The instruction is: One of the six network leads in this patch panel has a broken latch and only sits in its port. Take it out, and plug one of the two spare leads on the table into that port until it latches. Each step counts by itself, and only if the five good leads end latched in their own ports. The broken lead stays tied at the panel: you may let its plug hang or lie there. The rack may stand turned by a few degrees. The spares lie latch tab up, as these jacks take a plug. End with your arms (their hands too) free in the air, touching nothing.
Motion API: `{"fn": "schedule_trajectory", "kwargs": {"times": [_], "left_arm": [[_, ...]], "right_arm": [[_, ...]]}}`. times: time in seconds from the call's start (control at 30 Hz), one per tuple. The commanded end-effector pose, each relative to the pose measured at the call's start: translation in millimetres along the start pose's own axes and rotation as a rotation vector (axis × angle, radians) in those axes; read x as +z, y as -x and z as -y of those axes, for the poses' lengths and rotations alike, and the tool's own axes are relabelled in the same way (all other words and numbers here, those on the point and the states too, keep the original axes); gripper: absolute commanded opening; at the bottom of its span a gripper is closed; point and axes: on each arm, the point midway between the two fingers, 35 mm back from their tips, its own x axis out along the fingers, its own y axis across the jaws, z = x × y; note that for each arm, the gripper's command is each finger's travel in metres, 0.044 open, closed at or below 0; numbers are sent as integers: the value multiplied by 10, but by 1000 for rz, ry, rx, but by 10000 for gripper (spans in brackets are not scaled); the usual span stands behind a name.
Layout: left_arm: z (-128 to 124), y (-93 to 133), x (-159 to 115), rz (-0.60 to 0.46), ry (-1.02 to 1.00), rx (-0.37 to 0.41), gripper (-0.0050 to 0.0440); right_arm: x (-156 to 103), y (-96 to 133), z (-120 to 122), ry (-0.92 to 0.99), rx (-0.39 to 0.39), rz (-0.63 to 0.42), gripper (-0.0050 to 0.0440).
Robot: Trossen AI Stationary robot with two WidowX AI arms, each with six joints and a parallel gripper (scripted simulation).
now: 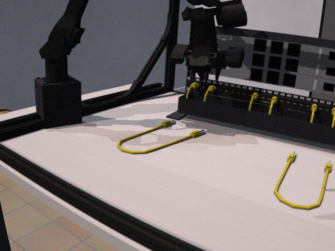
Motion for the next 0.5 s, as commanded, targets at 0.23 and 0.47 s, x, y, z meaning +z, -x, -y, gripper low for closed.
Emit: {"fn": "schedule_trajectory", "kwargs": {"times": [0.23,0.47], "left_arm": [[0,0,0,0,0,0,440],[0,0,0,0,0,0,440]], "right_arm": [[-55,161,-24,10,12,-9,176],[474,446,38,6,11,-5,176]]}}
